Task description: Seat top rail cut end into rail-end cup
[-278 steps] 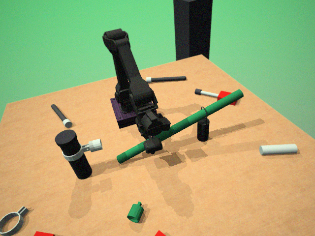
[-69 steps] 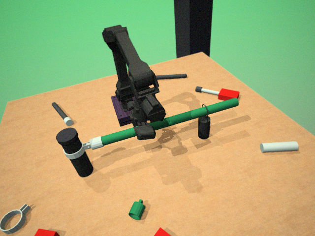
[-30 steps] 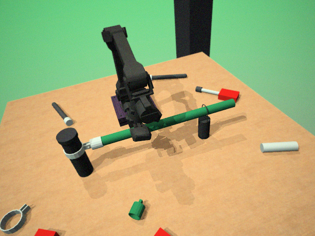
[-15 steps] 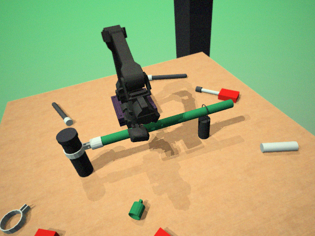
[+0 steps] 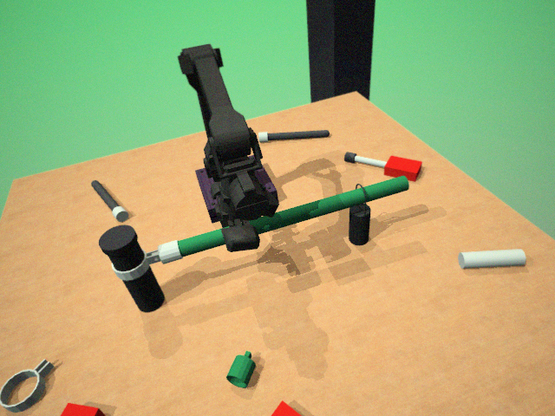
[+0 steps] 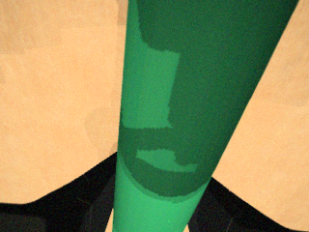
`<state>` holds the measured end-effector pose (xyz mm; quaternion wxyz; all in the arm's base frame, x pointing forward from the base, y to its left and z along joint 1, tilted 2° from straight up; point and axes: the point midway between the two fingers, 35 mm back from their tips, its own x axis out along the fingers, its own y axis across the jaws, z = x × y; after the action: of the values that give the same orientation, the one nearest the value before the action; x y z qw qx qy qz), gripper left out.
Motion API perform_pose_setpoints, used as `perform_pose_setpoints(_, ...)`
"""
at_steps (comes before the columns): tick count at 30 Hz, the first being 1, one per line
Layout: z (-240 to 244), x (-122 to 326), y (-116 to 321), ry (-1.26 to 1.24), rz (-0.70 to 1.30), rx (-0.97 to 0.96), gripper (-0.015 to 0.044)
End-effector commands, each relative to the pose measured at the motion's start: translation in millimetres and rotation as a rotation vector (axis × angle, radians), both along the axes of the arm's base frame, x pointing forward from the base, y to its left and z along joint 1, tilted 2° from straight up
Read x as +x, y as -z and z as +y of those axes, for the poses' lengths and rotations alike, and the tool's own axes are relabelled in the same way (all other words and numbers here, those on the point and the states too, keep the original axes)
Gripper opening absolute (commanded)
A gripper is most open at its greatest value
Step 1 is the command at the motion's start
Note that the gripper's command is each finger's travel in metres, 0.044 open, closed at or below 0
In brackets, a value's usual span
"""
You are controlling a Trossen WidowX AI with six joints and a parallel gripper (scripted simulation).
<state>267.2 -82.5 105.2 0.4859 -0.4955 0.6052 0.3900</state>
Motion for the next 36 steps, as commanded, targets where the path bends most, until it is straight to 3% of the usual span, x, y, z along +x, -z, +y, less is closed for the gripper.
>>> perform_pose_setpoints(1,0,0,0,0.000,0.000,0.000,0.0000)
perform_pose_setpoints(9,0,0,0,0.000,0.000,0.000,0.0000)
perform_pose_setpoints(26,17,4,-18,0.000,-0.001,0.002,0.0440)
perform_pose_setpoints(36,38,6,-41,0.000,-0.001,0.004,0.0440)
